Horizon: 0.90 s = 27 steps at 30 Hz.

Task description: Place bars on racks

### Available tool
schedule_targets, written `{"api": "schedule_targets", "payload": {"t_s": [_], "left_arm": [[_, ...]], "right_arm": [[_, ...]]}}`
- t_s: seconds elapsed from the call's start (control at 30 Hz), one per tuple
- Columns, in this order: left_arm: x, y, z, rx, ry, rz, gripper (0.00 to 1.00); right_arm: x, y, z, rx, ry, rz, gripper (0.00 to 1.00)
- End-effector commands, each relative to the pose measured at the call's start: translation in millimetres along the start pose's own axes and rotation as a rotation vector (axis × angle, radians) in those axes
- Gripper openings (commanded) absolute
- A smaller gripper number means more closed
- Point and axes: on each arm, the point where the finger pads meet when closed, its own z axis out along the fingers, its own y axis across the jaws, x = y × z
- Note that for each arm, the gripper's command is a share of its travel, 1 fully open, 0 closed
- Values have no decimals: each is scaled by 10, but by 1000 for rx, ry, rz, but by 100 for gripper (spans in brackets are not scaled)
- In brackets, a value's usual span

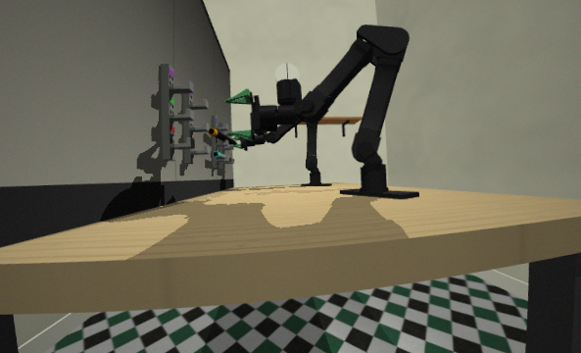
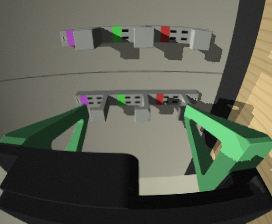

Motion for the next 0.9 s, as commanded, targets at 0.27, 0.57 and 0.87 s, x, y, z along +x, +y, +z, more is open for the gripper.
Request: {"api": "schedule_targets", "payload": {"t_s": [0.27, 0.57, 0.87], "left_arm": [[41, 63, -35, -17, 3, -9, 100], [41, 63, -35, -17, 3, -9, 100], [41, 63, -35, -17, 3, -9, 100]], "right_arm": [[-43, -292, 29, 92, -6, 19, 0], [-43, -248, 33, 92, -6, 19, 0], [-44, -215, 36, 92, -6, 19, 0]]}}
